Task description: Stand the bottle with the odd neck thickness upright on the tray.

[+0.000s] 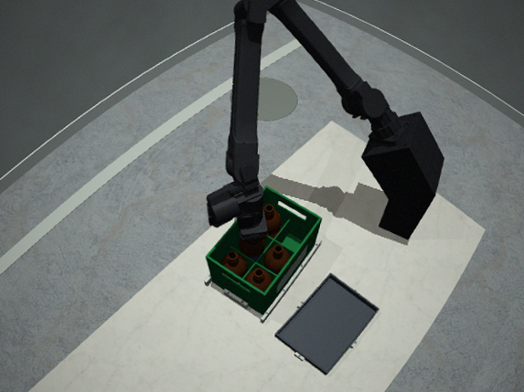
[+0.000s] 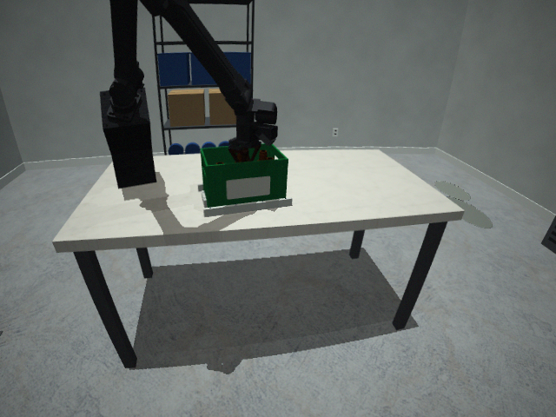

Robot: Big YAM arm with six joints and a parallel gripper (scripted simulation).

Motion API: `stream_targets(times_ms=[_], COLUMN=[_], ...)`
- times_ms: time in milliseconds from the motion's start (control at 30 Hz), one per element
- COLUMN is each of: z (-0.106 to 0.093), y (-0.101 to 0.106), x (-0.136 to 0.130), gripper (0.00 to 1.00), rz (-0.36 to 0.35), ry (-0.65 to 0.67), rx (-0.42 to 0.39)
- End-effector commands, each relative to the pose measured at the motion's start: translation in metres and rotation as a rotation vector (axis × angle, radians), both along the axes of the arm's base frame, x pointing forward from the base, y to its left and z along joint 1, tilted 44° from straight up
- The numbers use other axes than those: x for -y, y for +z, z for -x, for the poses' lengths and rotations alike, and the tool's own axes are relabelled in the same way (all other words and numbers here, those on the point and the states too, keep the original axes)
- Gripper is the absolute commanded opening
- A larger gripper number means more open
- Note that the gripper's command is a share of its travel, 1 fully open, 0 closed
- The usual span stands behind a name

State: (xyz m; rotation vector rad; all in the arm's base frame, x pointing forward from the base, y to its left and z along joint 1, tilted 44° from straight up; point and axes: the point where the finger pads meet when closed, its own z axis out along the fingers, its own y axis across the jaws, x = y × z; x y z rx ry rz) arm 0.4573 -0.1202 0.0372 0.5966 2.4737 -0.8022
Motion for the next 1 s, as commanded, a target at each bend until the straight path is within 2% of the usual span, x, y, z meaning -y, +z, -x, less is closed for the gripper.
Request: stream_targets(times_ms=[0, 567, 967], z=[-0.004, 0.0, 0.003], y=[0.002, 0.02, 0.056], x=[0.004, -0.016, -0.041], gripper=[0.61, 0.61, 0.61], rz=[0.004, 0.0, -0.002], ry=[0.003, 0.012, 0.012], rx=[0.005, 0.021, 0.043])
